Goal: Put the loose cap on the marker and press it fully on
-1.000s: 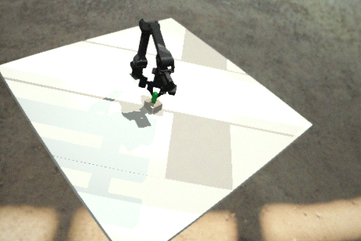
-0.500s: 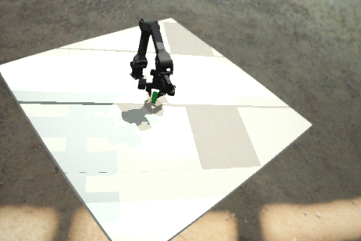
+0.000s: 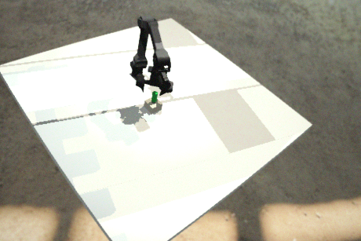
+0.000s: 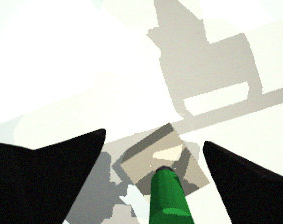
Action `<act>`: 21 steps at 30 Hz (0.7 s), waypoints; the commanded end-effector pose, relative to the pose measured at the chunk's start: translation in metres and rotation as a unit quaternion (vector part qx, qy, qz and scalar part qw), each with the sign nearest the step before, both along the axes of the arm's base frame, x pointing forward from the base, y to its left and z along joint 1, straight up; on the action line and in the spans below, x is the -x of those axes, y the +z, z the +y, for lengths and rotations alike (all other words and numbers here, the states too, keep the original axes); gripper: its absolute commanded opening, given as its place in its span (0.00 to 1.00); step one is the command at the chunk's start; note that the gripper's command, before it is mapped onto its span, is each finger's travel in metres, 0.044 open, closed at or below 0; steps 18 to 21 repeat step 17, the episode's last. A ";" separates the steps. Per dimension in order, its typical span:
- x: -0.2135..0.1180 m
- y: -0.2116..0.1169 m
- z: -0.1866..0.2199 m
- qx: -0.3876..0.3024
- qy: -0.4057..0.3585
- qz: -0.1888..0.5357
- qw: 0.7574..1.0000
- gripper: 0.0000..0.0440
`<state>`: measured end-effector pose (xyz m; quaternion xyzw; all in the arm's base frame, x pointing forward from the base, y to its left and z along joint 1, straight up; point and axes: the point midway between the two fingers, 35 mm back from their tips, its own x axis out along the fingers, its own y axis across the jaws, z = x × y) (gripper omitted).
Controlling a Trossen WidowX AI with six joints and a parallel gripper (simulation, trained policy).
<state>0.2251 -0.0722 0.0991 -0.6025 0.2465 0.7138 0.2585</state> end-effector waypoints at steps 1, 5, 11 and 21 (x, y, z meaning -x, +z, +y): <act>-0.003 0.007 0.000 0.002 0.004 -0.021 1.000 1.00; -0.006 0.022 -0.002 0.007 0.007 -0.041 0.999 1.00; -0.006 0.040 -0.004 0.012 0.015 -0.062 0.998 1.00; -0.004 0.056 -0.006 0.017 0.012 -0.081 0.996 1.00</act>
